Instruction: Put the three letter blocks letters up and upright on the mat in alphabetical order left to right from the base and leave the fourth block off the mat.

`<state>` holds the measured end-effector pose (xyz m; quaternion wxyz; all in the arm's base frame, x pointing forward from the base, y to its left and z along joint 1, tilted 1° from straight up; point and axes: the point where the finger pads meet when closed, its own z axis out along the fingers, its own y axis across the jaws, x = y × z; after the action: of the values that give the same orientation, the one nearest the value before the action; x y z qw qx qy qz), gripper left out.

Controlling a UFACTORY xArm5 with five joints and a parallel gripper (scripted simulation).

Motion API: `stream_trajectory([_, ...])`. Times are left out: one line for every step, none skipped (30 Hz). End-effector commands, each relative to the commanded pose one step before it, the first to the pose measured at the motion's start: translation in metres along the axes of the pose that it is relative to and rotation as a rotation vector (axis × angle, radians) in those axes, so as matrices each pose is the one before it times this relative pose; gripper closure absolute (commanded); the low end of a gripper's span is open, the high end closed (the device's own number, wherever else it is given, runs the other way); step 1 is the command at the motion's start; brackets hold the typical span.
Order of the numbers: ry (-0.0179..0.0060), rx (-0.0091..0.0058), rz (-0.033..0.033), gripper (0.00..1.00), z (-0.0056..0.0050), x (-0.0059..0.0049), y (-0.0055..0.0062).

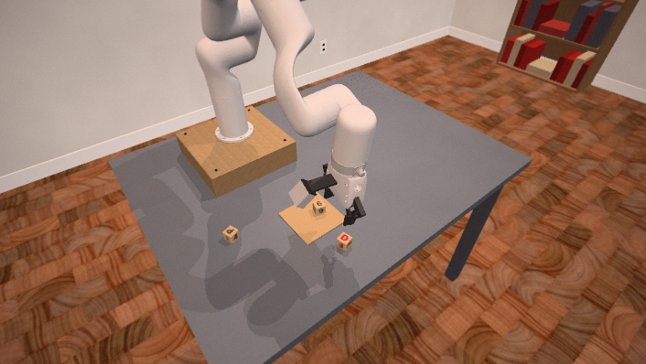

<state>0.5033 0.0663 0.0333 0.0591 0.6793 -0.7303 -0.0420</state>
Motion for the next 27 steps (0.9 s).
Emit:
stream_trajectory([0.00542,-0.02421,0.07333,0.0,-0.00223,0.00103,-0.00205])
stream_trajectory([0.00692,-0.02343,0.08093,0.0,-0.00082,0.00161,-0.00071])
stream_trajectory([0.0021,-0.00604,0.02117,0.0,-0.00023,0.00042,-0.00019])
stream_trajectory([0.00198,-0.00537,0.01895,0.0,-0.00022,0.00037,-0.00016])
stream_trajectory([0.00296,-0.00755,0.02685,0.0,-0.00032,0.00053,-0.00023])
stream_trajectory([0.00351,-0.00831,0.02987,0.0,-0.00037,0.00059,-0.00025])
stream_trajectory([0.00367,-0.00806,0.02932,0.0,-0.00037,0.00059,-0.00023])
stream_trajectory([0.00382,-0.00785,0.0289,0.0,-0.00038,0.00058,-0.00023])
stream_trajectory([0.00405,-0.00778,0.02903,0.0,-0.0004,0.00059,-0.00022])
stream_trajectory([0.00422,-0.00761,0.02879,0.0,-0.0004,0.00059,-0.00021])
stream_trajectory([0.00431,-0.00732,0.0281,0.0,-0.00041,0.00059,-0.0002])
stream_trajectory([0.00475,-0.00759,0.02963,0.0,-0.00044,0.00063,-0.00021])
stream_trajectory([0.00471,-0.00711,0.02821,0.0,-0.00043,0.0006,-0.0002])
stream_trajectory([0.00497,-0.00708,0.0286,0.0,-0.00045,0.00062,-0.0002])
stream_trajectory([0.00525,-0.00707,0.02912,0.0,-0.00046,0.00064,-0.0002])
stream_trajectory([0.00539,-0.00687,0.02888,0.0,-0.00047,0.00065,-0.00019])
stream_trajectory([0.0,0.0,0.0,0.0,0.0,0.0,0.0])
stream_trajectory([0.0,0.0,0.0,0.0,0.0,0.0,0.0])
stream_trajectory([0.01275,-0.01489,0.0648,0.0,-0.00109,0.0015,-0.00041])
stream_trajectory([0.00779,-0.00828,0.03756,0.0,-0.00065,0.0009,-0.00024])
stream_trajectory([0.00384,-0.00387,0.01801,0.0,-0.00032,0.00044,-0.00012])
stream_trajectory([0.00564,-0.00547,0.02595,0.0,-0.00046,0.00064,-0.00017])
stream_trajectory([0.00659,-0.00607,0.02961,0.0,-0.00054,0.00074,-0.0002])
stream_trajectory([0.00676,-0.00589,0.0296,0.0,-0.00054,0.00076,-0.0002])
stream_trajectory([0.00674,-0.00556,0.02886,0.0,-0.00054,0.00076,-0.0002])
stream_trajectory([0.00685,-0.00535,0.0287,0.0,-0.00054,0.00077,-0.00021])
stream_trajectory([0.00701,-0.00518,0.02877,0.0,-0.00055,0.00078,-0.00021])
